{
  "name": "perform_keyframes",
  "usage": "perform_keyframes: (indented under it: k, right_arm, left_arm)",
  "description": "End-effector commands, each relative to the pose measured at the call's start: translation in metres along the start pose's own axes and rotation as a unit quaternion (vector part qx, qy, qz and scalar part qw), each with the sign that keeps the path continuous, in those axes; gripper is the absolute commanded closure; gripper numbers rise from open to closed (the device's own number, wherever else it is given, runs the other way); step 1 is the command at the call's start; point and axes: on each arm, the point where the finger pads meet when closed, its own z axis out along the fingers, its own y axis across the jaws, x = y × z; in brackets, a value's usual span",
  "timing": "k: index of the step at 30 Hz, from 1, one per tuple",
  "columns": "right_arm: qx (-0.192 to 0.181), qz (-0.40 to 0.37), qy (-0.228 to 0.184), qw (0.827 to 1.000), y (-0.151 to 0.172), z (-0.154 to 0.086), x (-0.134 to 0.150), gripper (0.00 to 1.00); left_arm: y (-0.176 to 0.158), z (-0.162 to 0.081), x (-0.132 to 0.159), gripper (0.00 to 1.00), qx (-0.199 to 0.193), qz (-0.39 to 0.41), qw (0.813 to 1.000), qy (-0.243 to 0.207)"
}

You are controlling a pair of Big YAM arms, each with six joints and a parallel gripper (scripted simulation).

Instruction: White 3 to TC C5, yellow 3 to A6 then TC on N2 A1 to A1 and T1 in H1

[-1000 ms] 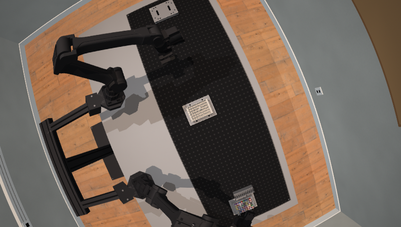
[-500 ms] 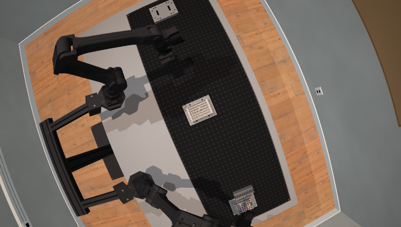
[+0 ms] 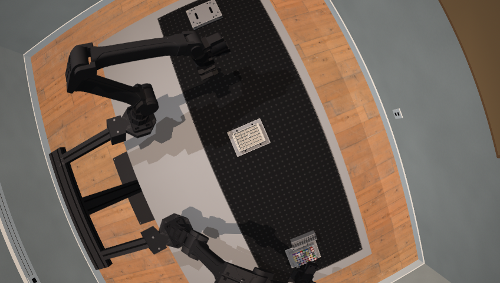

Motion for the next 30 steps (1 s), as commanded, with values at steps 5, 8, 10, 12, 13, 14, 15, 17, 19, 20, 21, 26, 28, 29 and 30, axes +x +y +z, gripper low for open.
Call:
perform_keyframes:
  k: [5, 8, 10, 12, 13, 14, 15, 17, 19, 20, 21, 26, 28, 29, 30]
  right_arm:
    - [-0.004, 0.002, -0.003, 1.0, -0.0001, 0.0133, -0.0011, 0.89]
    - [-0.002, 0.002, -0.001, 1.0, -0.0014, 0.0133, 0.0003, 0.89]
    - [-0.002, 0.002, -0.002, 1.0, -0.0014, 0.014, -0.0006, 0.89]
    - [-0.004, 0.002, -0.002, 1.0, -0.0004, 0.015, -0.0008, 0.89]
    - [-0.004, 0.002, -0.002, 1.0, 0.0002, 0.0155, -0.0005, 0.89]
    - [-0.005, 0.003, -0.001, 1.0, 0.0006, 0.0159, -0.0001, 0.89]
    - [-0.004, 0.002, -0.001, 1.0, -0.0002, 0.0157, 0.0002, 0.89]
    - [-0.002, 0.002, -0.001, 1.0, -0.0016, 0.0156, -0.0001, 0.89]
    - [-0.003, 0.002, -0.002, 1.0, -0.0006, 0.0168, -0.0009, 0.89]
    - [-0.004, 0.002, -0.003, 1.0, -0.0001, 0.0173, -0.0009, 0.89]
    - [-0.004, 0.002, -0.003, 1.0, -0.0001, 0.0173, -0.0009, 0.89]
    - [-0.002, 0.002, -0.001, 1.0, -0.0019, 0.0173, 0.0003, 0.89]
    - [-0.003, 0.002, -0.002, 1.0, -0.0013, 0.0182, -0.0004, 0.89]
    - [-0.003, 0.002, -0.003, 1.0, -0.0008, 0.0188, -0.0008, 0.89]
    - [-0.004, 0.002, -0.003, 1.0, -0.0003, 0.0193, -0.0009, 0.89]
  left_arm:
    - [0.0021, -0.0075, -0.0115, 0.0, 0.001, 0.003, 1.0, -0.014]
    - [0.0021, -0.0075, -0.0115, 0.0, 0.001, 0.003, 1.0, -0.014]
    - [0.0021, -0.0075, -0.0115, 0.0, 0.001, 0.003, 1.0, -0.014]
    - [0.0021, -0.0075, -0.0115, 0.0, 0.001, 0.003, 1.0, -0.014]
    - [0.0021, -0.0075, -0.0115, 0.0, 0.001, 0.003, 1.0, -0.014]
    - [0.0021, -0.0075, -0.0115, 0.0, 0.001, 0.003, 1.0, -0.014]
    - [0.0021, -0.0075, -0.0115, 0.0, 0.001, 0.003, 1.0, -0.014]
    - [0.0021, -0.0075, -0.0115, 0.0, 0.001, 0.003, 1.0, -0.014]
    - [0.0021, -0.0075, -0.0115, 0.0, 0.001, 0.003, 1.0, -0.014]
    - [0.0021, -0.0075, -0.0115, 0.0, 0.001, 0.003, 1.0, -0.014]
    - [0.0021, -0.0075, -0.0115, 0.0, 0.001, 0.003, 1.0, -0.014]
    - [0.0021, -0.0075, -0.0115, 0.0, 0.001, 0.003, 1.0, -0.014]
    - [0.0021, -0.0075, -0.0115, 0.0, 0.001, 0.003, 1.0, -0.014]
    - [0.0021, -0.0075, -0.0115, 0.0, 0.001, 0.003, 1.0, -0.014]
    - [0.0021, -0.0075, -0.0115, 0.0, 0.001, 0.003, 1.0, -0.014]
